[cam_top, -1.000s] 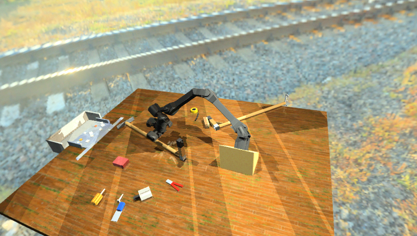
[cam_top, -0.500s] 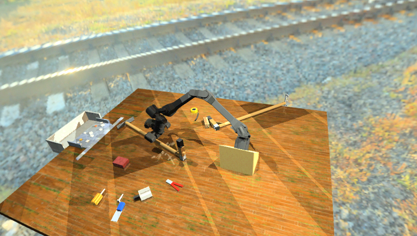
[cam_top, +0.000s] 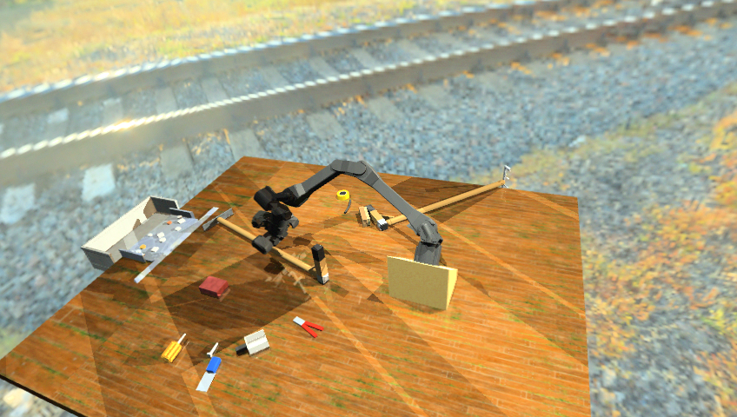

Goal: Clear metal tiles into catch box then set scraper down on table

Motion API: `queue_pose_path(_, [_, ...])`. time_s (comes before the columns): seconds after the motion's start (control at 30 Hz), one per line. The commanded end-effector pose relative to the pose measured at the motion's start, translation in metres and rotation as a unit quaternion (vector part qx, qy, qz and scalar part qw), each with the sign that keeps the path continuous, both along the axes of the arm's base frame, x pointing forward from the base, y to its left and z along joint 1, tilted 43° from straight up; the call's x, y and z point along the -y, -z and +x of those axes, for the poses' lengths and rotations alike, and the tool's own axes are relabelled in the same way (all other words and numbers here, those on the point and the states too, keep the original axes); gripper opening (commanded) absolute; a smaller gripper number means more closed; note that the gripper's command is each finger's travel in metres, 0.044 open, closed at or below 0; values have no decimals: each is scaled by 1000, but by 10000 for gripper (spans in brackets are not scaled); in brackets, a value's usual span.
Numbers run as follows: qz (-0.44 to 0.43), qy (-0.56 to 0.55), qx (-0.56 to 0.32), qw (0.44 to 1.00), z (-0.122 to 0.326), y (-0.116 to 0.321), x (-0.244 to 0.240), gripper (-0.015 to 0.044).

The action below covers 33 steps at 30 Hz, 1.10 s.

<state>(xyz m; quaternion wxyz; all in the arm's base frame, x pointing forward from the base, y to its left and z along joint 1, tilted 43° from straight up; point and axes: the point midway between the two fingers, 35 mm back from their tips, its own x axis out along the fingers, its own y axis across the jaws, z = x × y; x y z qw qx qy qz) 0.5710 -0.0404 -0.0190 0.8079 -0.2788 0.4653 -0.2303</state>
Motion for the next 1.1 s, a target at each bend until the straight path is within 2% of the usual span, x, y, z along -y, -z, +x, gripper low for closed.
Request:
queue_pose_path(0.0, [2,0,3,1000,3,2,-4,0])
queue_pose_path(1.07, [2,0,4,1000,10,23,-27,0])
